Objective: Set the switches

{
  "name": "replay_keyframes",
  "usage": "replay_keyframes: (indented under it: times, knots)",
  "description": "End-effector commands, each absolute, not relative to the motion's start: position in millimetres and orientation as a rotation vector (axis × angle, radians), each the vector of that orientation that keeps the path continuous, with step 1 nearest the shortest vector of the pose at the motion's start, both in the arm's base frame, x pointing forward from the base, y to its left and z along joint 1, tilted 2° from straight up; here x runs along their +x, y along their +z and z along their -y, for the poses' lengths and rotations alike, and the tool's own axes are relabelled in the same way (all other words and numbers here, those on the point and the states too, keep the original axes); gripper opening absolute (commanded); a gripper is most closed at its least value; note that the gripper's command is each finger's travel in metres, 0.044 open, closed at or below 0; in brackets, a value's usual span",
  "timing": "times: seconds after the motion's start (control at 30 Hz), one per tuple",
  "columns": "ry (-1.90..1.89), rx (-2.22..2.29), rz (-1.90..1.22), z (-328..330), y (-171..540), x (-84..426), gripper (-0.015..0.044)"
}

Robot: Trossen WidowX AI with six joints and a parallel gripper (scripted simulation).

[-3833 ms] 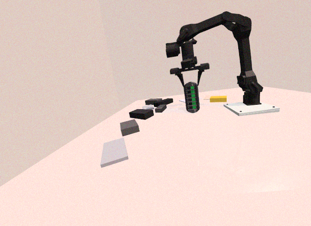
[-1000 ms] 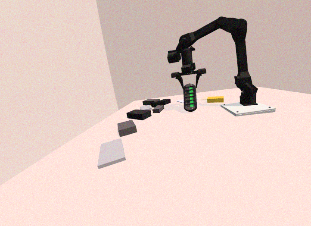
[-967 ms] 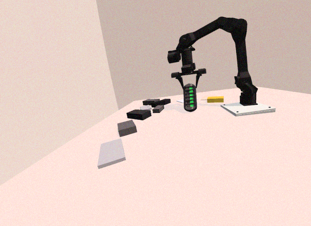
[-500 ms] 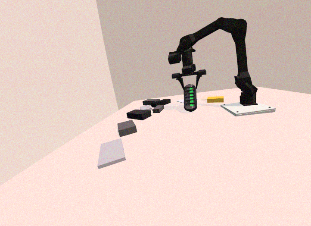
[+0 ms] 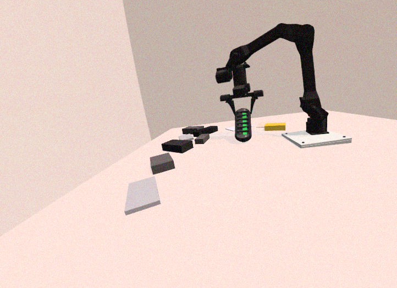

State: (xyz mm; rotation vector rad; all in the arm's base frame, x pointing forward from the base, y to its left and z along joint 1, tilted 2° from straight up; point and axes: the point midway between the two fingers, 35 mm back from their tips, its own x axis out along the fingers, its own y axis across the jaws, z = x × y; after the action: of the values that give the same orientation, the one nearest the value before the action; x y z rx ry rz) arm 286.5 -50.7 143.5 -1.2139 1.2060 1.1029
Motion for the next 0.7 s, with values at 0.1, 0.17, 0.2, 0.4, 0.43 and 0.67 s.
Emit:
replay_keyframes:
  times: [0.1,0.17,0.2,0.4,0.43,0.67]
  knots:
    - [1.123,-1.207,-1.202,53,137,286,0.0338]
    - [1.123,-1.207,-1.202,54,136,286,0.0338]
    - [1.123,-1.207,-1.202,55,135,286,0.0338]
    - [1.123,-1.207,-1.202,59,133,286,0.0338]
    - [1.123,-1.207,-1.202,59,132,286,0.0338]
    - [1.122,-1.207,-1.202,64,129,285,0.0338]
